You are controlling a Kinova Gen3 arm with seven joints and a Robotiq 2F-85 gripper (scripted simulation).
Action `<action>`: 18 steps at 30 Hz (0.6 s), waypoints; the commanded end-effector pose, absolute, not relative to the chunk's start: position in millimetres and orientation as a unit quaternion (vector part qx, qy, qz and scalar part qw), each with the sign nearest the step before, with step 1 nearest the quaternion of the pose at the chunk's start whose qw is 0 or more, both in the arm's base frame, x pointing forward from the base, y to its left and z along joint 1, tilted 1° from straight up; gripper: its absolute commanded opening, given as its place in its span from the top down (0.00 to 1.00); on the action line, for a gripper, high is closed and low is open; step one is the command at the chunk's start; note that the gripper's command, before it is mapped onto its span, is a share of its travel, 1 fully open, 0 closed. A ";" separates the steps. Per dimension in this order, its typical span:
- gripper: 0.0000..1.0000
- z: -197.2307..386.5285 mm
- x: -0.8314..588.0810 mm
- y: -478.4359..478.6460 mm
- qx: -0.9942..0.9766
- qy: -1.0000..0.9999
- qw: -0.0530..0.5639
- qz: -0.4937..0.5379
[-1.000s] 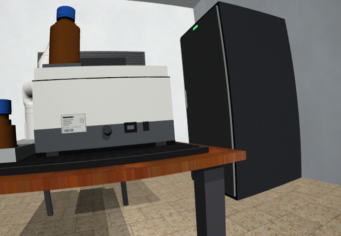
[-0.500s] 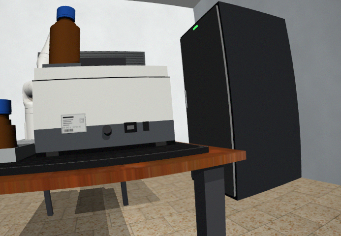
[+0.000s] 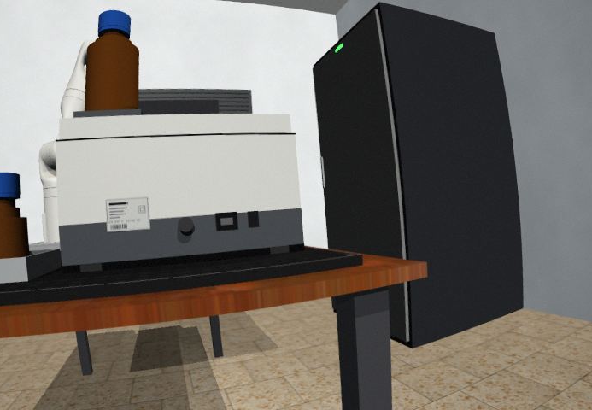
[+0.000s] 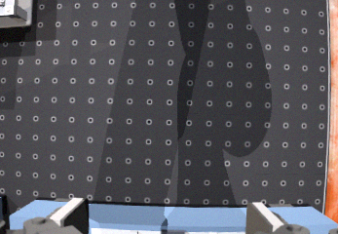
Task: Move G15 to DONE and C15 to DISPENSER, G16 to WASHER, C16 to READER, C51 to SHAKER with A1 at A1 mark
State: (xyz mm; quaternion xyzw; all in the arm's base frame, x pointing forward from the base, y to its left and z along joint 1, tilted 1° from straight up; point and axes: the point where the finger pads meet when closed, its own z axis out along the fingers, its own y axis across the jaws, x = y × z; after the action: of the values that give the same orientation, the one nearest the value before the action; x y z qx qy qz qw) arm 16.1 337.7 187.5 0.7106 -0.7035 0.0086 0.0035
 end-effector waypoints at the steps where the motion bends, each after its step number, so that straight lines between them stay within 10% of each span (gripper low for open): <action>1: 0.00 188.5 16.5 328.1 0.711 -0.703 0.003 0.007; 18: 0.00 189.1 49.3 297.2 0.711 -0.703 0.003 0.007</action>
State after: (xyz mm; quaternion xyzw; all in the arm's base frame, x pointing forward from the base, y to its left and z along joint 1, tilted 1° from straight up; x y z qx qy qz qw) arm 42.9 300.1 188.5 0.7105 -0.7036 0.0088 0.0032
